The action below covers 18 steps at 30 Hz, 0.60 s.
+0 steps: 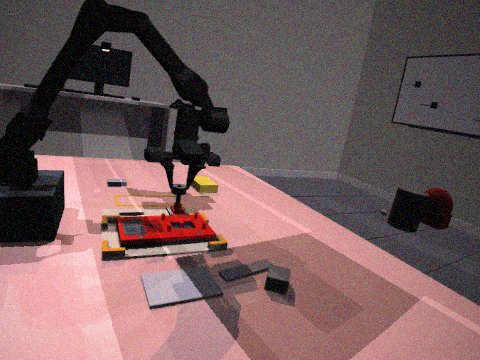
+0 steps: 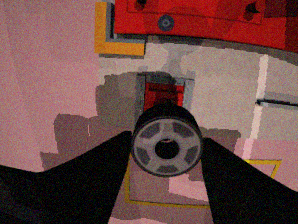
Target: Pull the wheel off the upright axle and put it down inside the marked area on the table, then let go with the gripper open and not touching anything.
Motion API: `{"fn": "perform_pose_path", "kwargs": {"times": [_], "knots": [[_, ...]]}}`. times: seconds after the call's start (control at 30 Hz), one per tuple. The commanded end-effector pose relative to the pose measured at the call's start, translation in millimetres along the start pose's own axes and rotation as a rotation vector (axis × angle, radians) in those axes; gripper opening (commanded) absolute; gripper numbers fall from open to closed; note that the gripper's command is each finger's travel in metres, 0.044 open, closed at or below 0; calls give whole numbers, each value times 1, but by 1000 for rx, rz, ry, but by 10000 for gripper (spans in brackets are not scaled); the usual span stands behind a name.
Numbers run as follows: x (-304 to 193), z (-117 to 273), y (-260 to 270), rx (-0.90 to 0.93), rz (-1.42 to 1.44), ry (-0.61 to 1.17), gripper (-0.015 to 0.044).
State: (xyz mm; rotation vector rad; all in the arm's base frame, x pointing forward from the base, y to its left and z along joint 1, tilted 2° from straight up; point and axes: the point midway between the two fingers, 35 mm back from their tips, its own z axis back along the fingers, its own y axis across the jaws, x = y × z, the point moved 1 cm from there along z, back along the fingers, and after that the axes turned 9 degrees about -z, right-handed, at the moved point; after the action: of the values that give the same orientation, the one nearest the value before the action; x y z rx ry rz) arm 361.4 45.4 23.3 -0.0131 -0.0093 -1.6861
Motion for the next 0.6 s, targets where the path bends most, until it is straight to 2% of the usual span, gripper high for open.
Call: {"fn": "perform_pose_path", "kwargs": {"times": [0.0, 0.23, 0.57], "knots": [[0, 5, 1, 10, 0, 0, 0], [0, 7, 1, 10, 0, 0, 0], [1, 38, -5, 10, 0, 0, 0]]}}
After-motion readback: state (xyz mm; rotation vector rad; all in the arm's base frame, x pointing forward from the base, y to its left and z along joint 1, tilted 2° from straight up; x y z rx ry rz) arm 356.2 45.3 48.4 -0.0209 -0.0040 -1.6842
